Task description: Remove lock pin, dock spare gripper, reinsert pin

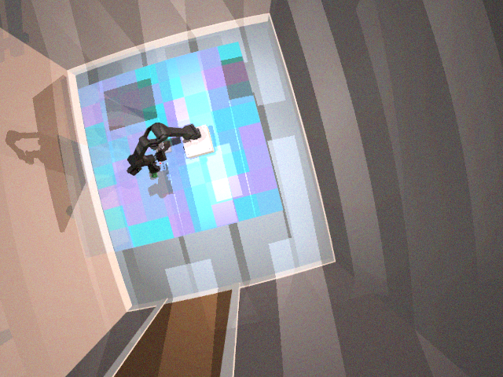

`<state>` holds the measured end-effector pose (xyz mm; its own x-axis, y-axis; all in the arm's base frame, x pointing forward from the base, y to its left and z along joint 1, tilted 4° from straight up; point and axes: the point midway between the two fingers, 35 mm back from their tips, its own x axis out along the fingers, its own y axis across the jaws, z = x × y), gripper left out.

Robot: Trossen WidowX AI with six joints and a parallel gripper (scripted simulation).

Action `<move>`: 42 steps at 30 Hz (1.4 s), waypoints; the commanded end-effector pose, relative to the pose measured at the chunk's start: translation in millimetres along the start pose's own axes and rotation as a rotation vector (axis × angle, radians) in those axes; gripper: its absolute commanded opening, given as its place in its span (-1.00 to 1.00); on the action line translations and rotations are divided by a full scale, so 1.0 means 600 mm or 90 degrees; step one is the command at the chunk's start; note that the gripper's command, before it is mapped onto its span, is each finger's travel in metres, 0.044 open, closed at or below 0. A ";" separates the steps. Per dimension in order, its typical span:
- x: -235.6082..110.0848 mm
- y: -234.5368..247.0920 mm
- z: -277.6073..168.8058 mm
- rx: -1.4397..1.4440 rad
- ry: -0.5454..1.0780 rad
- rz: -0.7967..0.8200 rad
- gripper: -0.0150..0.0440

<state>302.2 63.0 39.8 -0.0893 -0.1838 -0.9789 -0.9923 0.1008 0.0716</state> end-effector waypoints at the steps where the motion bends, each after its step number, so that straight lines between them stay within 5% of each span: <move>1: -0.016 0.001 0.007 0.001 -0.001 0.000 0.19; 18: -0.076 0.001 0.032 -0.010 0.003 -0.002 0.19; 27: -0.064 0.001 0.026 -0.011 0.004 -0.003 0.99; 42: -0.064 0.001 0.026 -0.011 0.004 -0.003 1.00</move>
<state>306.3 85.3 74.5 -0.0862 -0.1908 -0.9778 -0.9939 0.0843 0.0712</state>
